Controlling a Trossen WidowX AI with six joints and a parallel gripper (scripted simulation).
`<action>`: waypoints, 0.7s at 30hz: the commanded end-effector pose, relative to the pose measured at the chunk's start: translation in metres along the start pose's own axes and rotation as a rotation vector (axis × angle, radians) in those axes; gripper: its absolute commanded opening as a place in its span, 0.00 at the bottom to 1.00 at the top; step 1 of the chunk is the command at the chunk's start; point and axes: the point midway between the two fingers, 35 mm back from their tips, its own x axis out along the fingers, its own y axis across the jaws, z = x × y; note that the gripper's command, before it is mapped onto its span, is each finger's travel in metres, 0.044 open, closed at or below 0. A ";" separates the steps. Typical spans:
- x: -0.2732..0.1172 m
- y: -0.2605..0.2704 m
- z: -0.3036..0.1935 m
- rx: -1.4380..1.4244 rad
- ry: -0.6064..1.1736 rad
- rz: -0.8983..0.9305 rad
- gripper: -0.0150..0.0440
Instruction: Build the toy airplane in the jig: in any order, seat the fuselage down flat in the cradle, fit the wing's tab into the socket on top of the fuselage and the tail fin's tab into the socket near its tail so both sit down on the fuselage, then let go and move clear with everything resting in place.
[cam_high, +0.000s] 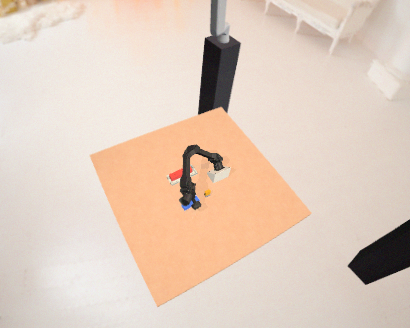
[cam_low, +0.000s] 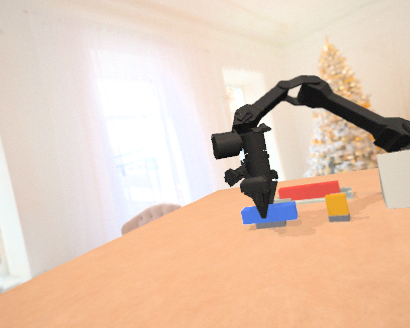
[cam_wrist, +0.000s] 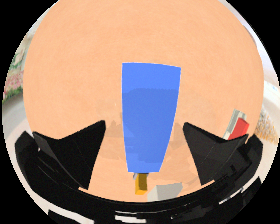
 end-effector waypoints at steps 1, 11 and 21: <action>0.008 0.000 -0.004 -0.012 0.011 -0.011 1.00; 0.008 0.000 -0.004 -0.012 0.011 -0.011 0.60; 0.006 0.000 -0.004 -0.012 0.011 -0.011 0.39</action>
